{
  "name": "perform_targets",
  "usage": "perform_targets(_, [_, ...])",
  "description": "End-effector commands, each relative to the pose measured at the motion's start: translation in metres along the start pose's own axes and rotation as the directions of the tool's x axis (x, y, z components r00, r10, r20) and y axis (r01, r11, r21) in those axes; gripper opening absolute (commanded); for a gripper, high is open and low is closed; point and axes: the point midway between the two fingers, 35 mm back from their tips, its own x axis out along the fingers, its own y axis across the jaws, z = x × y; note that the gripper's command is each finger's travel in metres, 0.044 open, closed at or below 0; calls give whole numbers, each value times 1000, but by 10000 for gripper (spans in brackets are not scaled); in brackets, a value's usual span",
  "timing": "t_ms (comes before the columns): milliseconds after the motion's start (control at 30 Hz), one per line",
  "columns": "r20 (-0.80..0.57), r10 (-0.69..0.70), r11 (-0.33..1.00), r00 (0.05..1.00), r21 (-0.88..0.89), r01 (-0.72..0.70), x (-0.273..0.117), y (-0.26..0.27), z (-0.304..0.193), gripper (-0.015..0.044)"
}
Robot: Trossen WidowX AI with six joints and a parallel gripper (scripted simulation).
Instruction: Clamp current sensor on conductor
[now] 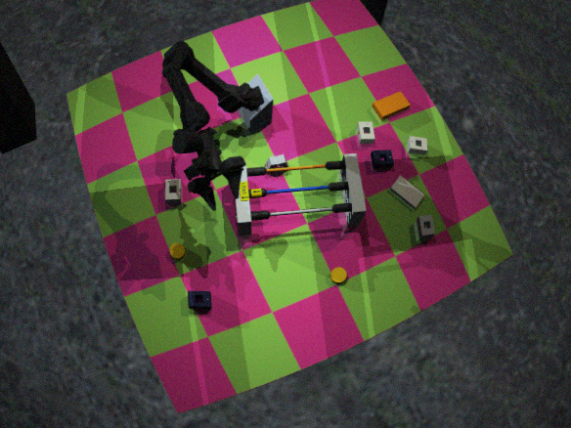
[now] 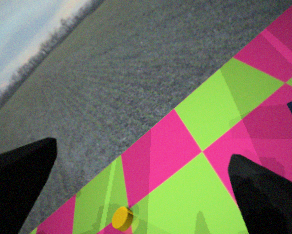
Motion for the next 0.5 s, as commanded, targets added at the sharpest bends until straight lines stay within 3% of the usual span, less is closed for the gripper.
perform_targets(0, [-215,-46,996,976,59,60,8,11,-44,440])
perform_targets(100, [-392,-125,985,912,58,160,4,16,-80,440])
perform_targets(233, [-602,-328,936,729,-103,336,-21,17,-128,440])
perform_targets(367, [-597,-562,826,572,-379,417,-53,12,-140,440])
perform_targets(467, [-501,-655,754,565,-486,442,-58,17,-130,440])
